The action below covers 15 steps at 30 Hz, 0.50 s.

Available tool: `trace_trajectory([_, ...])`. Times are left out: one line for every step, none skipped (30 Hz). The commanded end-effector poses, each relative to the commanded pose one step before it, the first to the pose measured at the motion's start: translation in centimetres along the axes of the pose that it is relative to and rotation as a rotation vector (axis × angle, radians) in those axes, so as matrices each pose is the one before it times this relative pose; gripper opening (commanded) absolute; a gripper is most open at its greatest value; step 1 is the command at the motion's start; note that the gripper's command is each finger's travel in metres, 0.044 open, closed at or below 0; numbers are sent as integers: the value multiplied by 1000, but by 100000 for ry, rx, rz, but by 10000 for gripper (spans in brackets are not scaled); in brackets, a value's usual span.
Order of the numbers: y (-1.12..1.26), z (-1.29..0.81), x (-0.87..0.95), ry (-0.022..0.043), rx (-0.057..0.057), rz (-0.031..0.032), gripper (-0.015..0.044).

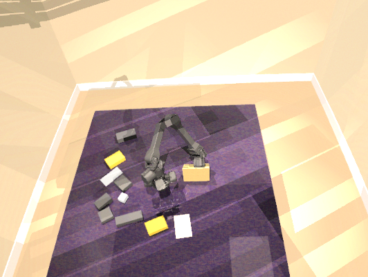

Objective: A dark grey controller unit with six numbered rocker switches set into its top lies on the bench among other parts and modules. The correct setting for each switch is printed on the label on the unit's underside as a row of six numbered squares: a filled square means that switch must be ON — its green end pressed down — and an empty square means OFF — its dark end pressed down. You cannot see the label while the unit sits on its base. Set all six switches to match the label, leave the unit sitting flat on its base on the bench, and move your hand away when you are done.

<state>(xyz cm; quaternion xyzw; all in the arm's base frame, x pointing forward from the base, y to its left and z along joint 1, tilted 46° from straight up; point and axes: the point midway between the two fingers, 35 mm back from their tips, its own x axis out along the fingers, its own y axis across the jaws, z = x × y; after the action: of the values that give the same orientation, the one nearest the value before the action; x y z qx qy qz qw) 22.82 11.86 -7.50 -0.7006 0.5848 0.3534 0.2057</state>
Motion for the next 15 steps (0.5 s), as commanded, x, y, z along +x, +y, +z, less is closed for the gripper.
trace_trajectory([722,-409,1290,3253,-674,3178,338])
trace_trajectory([0,45,62,-1,1,-1,338])
trace_trajectory([0,44,63,-1,1,-1,338])
trace_trajectory([0,43,63,-1,1,-1,338])
trace_trajectory([0,43,64,0,1,-1,338])
trace_trajectory([0,43,64,0,1,-1,338])
trace_trajectory([0,43,64,0,1,-1,338])
trace_trajectory([0,42,64,0,1,-1,338])
trace_trajectory([0,41,65,0,1,-1,338])
trace_trajectory([0,41,65,0,1,-1,338])
trace_trajectory([0,40,65,0,1,-1,338])
trace_trajectory([0,40,65,0,1,-1,338])
trace_trajectory([0,40,65,0,1,-1,338])
trace_trajectory([0,39,66,0,1,-1,338])
trace_trajectory([0,39,66,0,1,-1,338])
